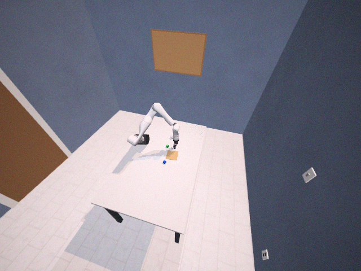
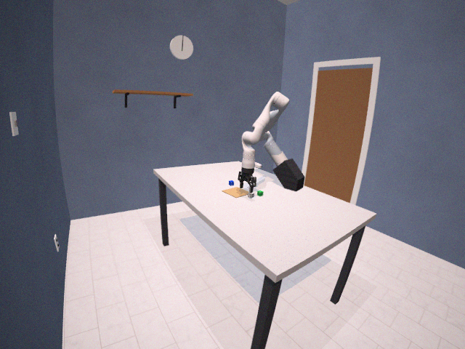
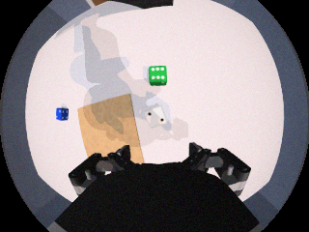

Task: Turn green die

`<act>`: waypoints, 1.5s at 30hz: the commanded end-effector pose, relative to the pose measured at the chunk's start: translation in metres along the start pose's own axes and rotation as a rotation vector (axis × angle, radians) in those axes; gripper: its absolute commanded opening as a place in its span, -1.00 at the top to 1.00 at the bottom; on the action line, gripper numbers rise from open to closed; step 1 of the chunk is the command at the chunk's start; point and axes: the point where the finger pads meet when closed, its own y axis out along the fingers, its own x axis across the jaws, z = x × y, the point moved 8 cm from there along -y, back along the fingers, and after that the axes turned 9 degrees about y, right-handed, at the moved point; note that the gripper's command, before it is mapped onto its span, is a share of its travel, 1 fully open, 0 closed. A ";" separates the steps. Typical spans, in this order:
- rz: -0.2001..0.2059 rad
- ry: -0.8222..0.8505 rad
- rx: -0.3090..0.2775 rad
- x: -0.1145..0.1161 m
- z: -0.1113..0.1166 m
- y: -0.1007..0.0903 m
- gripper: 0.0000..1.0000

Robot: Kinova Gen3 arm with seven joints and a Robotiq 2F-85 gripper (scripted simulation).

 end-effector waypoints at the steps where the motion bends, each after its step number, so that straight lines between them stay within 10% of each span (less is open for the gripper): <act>1: -0.002 0.002 -0.001 0.003 0.001 -0.001 -1.00; 32: -0.002 0.002 -0.001 0.002 0.011 -0.001 -1.00; 45: -0.002 0.002 -0.001 -0.001 0.070 -0.001 -1.00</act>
